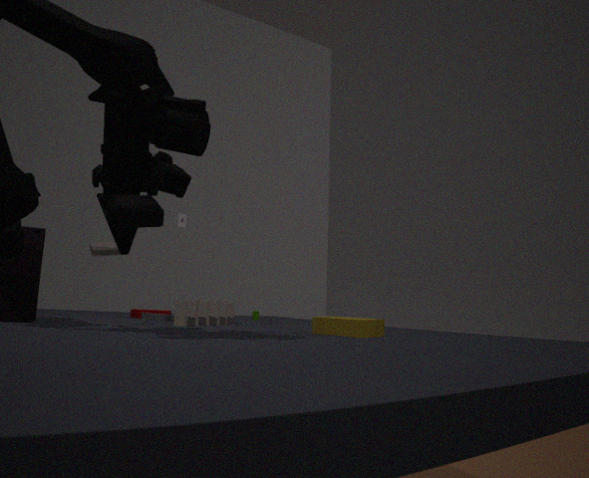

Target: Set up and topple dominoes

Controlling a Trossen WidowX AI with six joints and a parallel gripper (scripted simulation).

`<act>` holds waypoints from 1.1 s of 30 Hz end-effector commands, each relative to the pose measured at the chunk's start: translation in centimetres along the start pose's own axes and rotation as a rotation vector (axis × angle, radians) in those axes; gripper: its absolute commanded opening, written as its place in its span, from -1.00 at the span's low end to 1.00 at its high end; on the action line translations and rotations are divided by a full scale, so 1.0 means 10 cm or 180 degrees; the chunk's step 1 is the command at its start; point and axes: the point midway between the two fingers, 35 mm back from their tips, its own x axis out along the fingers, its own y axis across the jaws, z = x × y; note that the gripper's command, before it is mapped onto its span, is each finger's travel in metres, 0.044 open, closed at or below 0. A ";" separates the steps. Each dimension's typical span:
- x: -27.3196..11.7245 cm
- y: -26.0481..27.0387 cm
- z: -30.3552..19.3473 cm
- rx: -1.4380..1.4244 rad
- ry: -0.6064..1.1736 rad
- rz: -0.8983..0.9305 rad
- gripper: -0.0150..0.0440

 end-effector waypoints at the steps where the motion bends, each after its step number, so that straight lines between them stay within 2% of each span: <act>1: 0.04 0.03 0.00 -0.0043 -0.0253 0.0174 -0.13; 17: 0.12 0.03 0.06 -0.0168 -0.1199 0.0517 -0.13; 33: 0.06 -0.09 0.08 -0.0368 -0.2269 0.0367 -0.13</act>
